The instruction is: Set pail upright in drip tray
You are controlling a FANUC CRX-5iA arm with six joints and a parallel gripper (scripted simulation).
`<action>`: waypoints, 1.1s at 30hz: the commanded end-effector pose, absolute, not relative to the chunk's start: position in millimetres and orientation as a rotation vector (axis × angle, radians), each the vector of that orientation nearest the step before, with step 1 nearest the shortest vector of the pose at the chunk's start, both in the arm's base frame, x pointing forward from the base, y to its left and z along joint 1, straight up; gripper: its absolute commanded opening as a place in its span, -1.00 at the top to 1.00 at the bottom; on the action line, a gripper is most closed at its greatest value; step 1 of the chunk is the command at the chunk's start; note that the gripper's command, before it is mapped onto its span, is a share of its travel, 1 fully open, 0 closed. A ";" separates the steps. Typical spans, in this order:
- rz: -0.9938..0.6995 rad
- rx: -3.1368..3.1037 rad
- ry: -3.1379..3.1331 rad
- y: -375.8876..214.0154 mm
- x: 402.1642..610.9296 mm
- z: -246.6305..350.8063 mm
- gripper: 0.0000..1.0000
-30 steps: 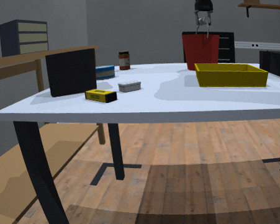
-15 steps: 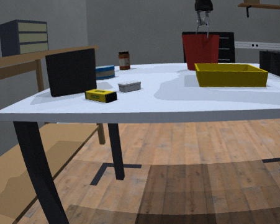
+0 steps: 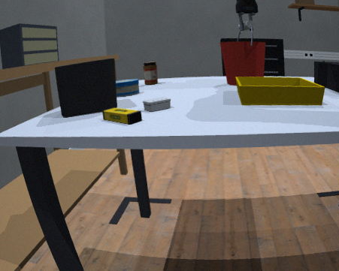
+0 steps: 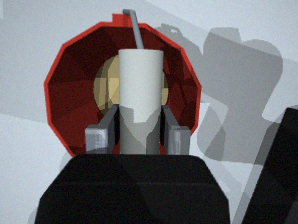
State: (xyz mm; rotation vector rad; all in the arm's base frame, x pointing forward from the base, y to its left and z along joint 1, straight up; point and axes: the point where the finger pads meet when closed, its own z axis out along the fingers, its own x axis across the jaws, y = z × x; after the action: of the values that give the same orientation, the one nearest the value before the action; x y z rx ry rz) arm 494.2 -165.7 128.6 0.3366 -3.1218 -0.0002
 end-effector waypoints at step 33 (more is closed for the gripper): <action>0.001 0.337 -3.123 -165.9 494.7 138.5 1.00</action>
State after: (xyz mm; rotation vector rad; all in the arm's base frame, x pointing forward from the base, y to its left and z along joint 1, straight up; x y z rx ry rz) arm 494.2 -165.7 135.4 0.3366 -3.1216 -0.0004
